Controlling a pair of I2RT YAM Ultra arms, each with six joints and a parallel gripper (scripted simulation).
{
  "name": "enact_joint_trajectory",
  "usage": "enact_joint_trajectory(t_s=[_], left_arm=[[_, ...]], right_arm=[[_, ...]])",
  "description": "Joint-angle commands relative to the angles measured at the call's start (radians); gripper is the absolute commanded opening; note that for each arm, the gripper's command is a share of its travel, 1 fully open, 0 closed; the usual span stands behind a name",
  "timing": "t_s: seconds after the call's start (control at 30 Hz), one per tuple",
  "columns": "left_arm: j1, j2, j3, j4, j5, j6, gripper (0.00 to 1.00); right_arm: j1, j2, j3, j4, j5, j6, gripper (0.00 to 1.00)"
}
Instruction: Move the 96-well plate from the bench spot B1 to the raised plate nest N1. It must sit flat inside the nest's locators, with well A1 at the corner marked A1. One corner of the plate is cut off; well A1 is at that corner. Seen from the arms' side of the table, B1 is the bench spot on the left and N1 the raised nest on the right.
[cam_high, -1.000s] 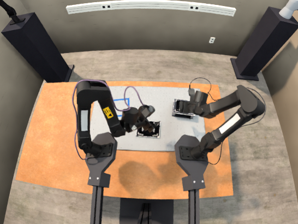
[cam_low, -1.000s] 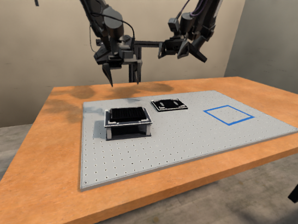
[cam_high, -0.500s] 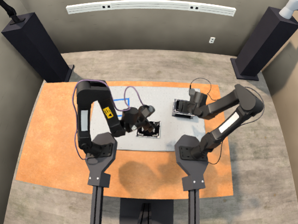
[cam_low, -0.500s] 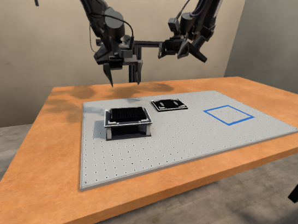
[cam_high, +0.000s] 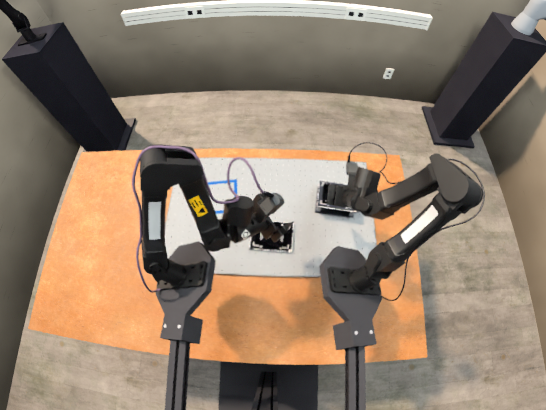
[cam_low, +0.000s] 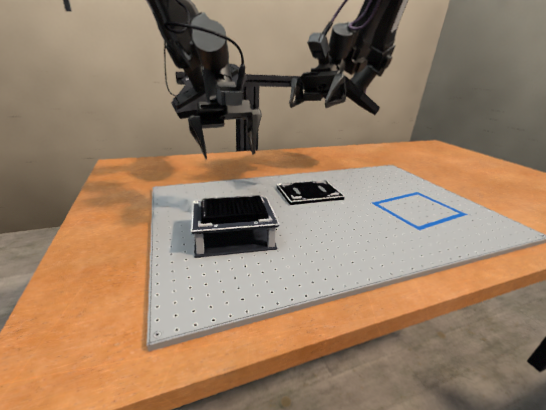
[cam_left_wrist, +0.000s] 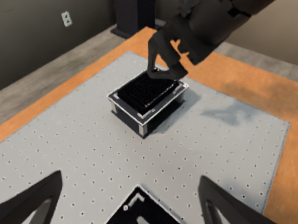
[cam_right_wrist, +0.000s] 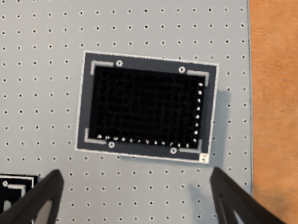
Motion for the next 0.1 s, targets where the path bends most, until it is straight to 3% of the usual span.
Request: enact_joint_trajectory(t_s=[0.0, 0.07], left_arm=[[-0.009, 0.002, 0.004, 0.009, 0.000, -0.002, 1.00], [-0.009, 0.002, 0.004, 0.009, 0.000, -0.002, 1.00]], right_arm=[[0.012, 0.003, -0.001, 0.030, 0.002, 0.006, 1.00], [0.012, 0.003, -0.001, 0.030, 0.002, 0.006, 1.00]])
